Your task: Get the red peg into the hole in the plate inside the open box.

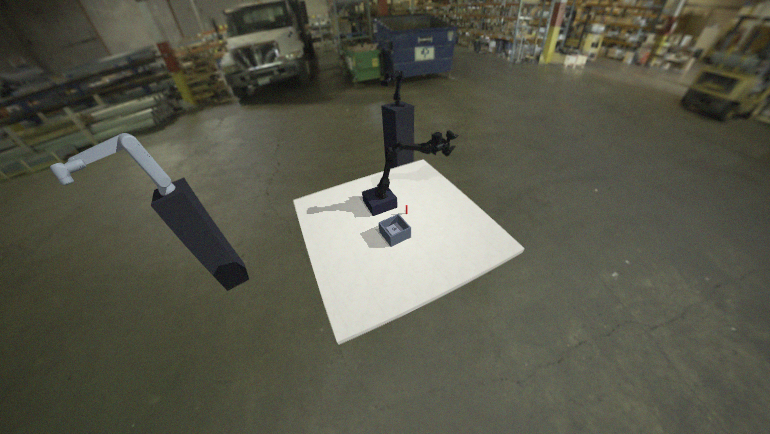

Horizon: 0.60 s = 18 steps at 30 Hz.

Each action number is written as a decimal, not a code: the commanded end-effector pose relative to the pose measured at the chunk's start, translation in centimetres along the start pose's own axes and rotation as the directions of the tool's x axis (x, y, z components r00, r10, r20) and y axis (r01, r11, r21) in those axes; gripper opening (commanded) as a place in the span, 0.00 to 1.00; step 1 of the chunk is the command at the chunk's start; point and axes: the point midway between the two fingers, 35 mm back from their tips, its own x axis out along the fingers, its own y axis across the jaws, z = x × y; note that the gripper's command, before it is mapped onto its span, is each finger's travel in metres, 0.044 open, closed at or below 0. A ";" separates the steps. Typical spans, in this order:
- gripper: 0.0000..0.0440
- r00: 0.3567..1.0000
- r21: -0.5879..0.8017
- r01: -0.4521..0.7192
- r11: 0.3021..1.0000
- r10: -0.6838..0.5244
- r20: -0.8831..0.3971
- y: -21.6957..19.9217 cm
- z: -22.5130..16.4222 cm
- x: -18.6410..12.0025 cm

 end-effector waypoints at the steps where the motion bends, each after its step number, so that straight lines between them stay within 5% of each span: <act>1: 1.00 0.998 0.105 -0.002 0.994 0.009 -0.066 -0.3 -1.8 -1.3; 18: 1.00 0.931 0.556 0.112 0.823 0.109 -0.349 0.8 -9.5 -7.1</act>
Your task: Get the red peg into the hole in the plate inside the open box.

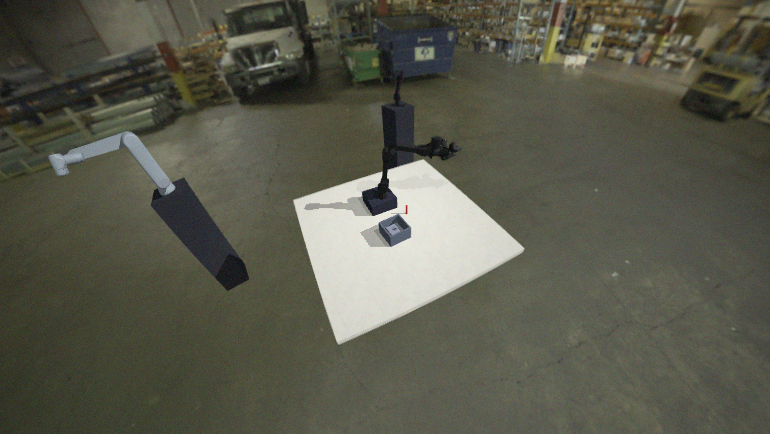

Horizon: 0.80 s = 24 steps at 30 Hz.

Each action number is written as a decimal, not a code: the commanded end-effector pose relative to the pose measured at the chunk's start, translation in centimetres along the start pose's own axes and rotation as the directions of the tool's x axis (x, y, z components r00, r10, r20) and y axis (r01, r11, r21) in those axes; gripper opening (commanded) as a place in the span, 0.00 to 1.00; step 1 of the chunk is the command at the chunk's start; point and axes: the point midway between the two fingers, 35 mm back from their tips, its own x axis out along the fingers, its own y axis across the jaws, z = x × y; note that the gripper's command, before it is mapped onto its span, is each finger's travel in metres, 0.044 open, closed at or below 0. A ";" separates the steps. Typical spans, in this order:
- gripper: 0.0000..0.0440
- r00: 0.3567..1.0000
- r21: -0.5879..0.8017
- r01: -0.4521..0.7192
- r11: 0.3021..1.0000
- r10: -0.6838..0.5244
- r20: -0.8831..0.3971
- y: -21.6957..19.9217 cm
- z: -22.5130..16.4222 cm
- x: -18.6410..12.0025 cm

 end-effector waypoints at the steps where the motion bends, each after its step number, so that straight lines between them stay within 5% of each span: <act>1: 1.00 0.998 0.107 0.016 0.994 -0.009 -0.065 -0.5 -1.7 -1.0; 12: 1.00 0.965 0.409 0.097 0.907 0.015 -0.262 0.0 -7.1 -3.5; 24: 1.00 0.882 0.648 0.263 0.715 0.094 -0.462 2.2 -12.5 -6.7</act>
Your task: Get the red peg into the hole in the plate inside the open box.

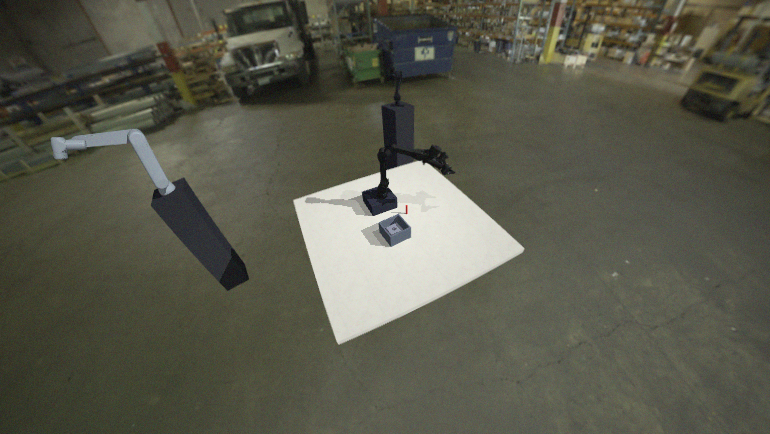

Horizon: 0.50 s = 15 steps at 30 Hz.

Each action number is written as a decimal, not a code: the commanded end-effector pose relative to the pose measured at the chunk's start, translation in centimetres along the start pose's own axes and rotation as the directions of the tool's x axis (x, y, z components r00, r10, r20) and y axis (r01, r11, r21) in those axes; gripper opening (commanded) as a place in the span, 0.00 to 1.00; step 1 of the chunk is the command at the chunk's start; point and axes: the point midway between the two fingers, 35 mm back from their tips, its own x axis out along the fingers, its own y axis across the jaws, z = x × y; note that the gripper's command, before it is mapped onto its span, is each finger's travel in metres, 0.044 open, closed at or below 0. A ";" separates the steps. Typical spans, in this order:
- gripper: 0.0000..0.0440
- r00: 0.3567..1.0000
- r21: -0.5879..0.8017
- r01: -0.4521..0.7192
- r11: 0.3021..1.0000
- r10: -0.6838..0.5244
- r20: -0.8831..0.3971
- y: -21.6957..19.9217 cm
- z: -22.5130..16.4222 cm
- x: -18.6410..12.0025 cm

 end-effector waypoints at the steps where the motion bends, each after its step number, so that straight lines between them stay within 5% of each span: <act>1: 1.00 0.998 0.103 0.030 0.994 -0.023 -0.064 -0.6 -1.9 -0.5; 15: 1.00 0.939 0.443 0.214 0.871 -0.057 -0.340 -1.8 -9.8 -2.3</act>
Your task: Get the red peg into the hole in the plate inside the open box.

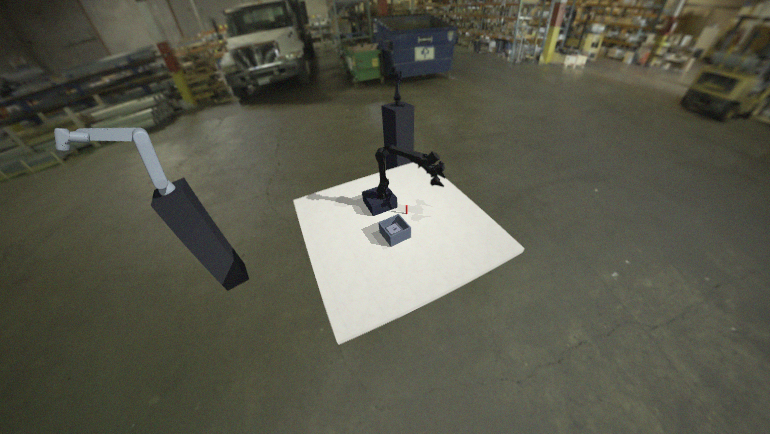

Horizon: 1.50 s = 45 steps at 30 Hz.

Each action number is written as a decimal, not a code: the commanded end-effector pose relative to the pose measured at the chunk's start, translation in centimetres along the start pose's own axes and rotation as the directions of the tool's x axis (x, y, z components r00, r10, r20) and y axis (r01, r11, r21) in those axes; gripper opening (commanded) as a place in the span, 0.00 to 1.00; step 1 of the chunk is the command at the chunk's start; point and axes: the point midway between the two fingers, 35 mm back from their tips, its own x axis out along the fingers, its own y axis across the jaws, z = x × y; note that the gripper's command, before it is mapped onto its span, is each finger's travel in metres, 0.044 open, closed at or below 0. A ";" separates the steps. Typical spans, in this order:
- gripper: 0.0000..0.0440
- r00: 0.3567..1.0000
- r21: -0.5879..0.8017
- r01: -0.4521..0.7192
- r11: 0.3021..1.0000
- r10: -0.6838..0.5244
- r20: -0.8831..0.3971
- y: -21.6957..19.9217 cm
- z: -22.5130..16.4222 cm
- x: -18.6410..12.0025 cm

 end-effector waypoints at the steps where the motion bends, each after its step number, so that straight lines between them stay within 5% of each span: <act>1: 1.00 0.997 0.100 0.043 0.994 -0.037 -0.061 -1.1 -1.8 -0.2; 19: 1.00 0.893 0.474 0.370 0.799 -0.165 -0.419 -5.5 -11.9 -1.7; 45: 0.95 0.537 0.500 0.841 0.205 -0.203 -0.819 -8.6 -25.6 -6.0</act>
